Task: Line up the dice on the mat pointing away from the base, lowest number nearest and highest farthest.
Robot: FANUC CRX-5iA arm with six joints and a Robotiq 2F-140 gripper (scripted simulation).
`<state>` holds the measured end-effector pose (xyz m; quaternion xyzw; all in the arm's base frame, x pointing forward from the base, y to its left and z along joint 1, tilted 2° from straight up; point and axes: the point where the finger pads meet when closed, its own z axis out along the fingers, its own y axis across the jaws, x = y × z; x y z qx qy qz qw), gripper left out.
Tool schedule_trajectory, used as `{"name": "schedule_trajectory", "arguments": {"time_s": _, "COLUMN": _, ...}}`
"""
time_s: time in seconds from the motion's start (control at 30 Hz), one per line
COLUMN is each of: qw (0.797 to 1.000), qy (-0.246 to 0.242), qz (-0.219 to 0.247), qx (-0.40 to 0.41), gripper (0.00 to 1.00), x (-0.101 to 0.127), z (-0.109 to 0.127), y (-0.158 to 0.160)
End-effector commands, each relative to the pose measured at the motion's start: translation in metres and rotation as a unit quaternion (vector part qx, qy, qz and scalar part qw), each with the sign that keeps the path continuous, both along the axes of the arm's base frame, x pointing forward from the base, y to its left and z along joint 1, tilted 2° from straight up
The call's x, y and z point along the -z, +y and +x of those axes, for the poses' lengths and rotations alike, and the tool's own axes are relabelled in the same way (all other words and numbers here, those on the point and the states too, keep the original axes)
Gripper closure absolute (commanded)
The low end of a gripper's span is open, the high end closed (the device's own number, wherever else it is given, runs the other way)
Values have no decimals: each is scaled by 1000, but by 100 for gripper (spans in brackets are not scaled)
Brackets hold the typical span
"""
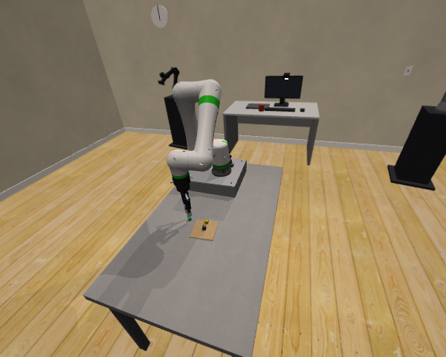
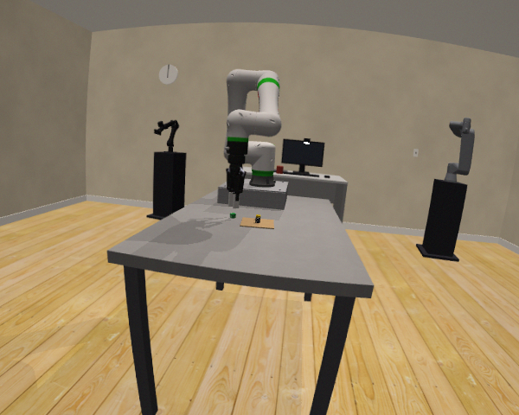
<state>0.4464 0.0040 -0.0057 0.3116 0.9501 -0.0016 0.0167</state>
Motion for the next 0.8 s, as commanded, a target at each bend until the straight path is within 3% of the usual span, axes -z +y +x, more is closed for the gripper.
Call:
{"name": "schedule_trajectory", "arguments": {"time_s": 0.0, "qw": 1000, "qy": 0, "qz": 0, "qx": 0, "gripper": 79, "x": 3, "z": 0, "y": 0}}
{"name": "schedule_trajectory", "arguments": {"time_s": 0.77, "qw": 1000, "qy": 0, "qz": 0, "qx": 0, "gripper": 79, "x": 20, "z": 1, "y": -1}}
